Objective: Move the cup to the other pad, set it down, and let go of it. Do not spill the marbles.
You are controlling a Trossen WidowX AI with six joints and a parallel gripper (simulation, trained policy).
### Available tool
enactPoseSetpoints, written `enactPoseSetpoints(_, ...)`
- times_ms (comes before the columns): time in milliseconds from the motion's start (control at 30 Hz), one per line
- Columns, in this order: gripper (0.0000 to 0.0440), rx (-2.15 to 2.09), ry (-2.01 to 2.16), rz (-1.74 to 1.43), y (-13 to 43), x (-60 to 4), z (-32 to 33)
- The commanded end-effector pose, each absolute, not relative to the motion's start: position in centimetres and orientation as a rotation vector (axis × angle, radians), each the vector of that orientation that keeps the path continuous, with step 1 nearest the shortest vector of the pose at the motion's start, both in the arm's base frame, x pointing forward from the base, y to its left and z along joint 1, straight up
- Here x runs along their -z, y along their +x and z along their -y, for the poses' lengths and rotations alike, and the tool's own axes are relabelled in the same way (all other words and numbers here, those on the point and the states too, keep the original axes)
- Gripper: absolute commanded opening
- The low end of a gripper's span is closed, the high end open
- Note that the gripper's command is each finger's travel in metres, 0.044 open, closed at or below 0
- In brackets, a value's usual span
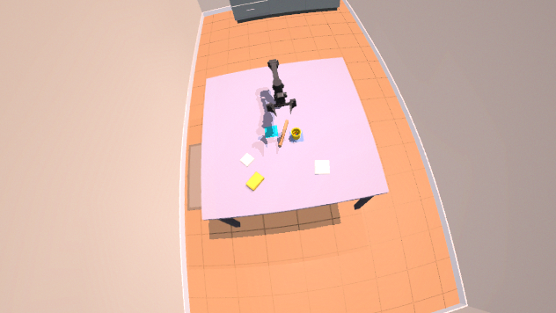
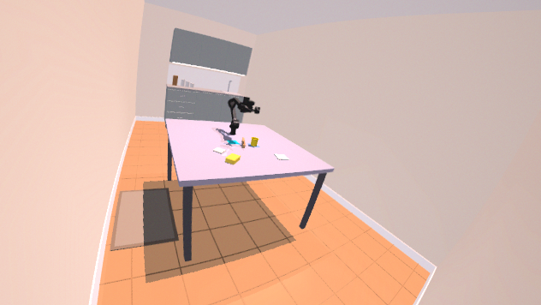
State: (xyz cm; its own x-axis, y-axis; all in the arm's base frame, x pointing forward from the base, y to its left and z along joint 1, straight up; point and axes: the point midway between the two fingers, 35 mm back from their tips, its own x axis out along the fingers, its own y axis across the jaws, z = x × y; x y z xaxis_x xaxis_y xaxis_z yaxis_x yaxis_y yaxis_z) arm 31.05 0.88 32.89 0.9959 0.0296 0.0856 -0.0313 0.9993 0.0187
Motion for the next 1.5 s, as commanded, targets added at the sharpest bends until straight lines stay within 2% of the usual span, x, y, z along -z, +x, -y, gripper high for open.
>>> enactPoseSetpoints(0,0.0374,-0.033,0.021,0.086,31.1,-33.0,-0.9)
enactPoseSetpoints(300,0.0138,-0.041,0.048,0.046,31.3,-33.7,-1.3)
enactPoseSetpoints(367,0.0100,-0.041,0.061,0.027,31.5,-33.7,-1.3)
enactPoseSetpoints(1467,0.0160,-0.069,0.441,-0.322,34.4,-34.8,-4.7)
